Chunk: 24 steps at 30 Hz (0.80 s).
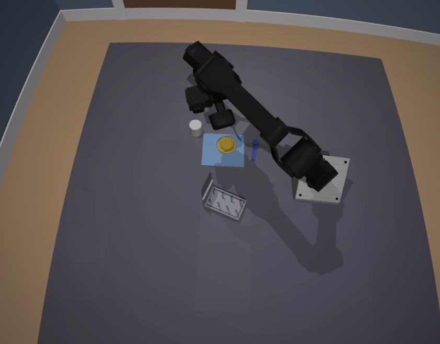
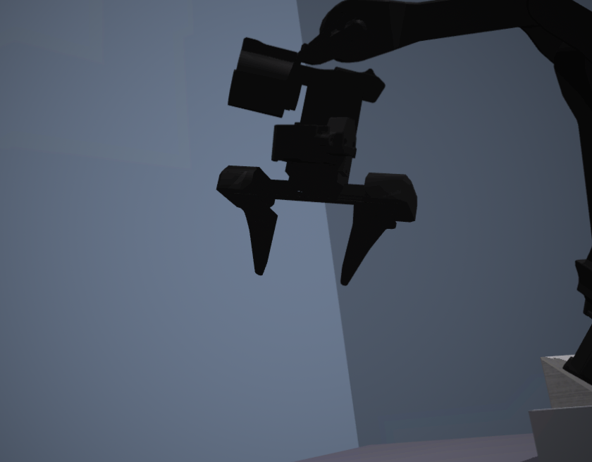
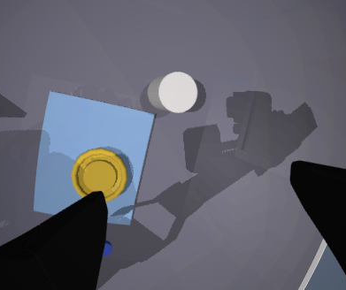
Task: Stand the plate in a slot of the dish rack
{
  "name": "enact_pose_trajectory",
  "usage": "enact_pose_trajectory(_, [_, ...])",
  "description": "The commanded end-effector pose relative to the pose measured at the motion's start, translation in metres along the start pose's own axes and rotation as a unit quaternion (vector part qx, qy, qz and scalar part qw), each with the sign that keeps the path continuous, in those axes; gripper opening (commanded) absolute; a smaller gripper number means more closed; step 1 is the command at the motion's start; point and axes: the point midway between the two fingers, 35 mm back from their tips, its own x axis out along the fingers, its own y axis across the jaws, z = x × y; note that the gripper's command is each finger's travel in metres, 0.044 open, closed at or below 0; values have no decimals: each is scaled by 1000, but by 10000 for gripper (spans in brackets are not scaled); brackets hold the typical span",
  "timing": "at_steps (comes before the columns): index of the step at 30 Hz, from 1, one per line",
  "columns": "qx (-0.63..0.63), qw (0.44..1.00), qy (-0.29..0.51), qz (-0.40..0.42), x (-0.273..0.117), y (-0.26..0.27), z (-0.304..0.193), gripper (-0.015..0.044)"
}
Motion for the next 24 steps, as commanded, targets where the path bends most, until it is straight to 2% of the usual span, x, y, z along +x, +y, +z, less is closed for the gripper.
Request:
enact_pose_trajectory(1, [51, 998, 17, 42, 10, 8, -17, 400])
enact_pose_trajectory(10, [168, 975, 58, 131, 21, 31, -51, 400])
enact_pose_trajectory(17, [176, 973, 61, 137, 24, 33, -53, 400])
enact_pose_trajectory(24, [176, 973, 60, 137, 111, 65, -49, 400])
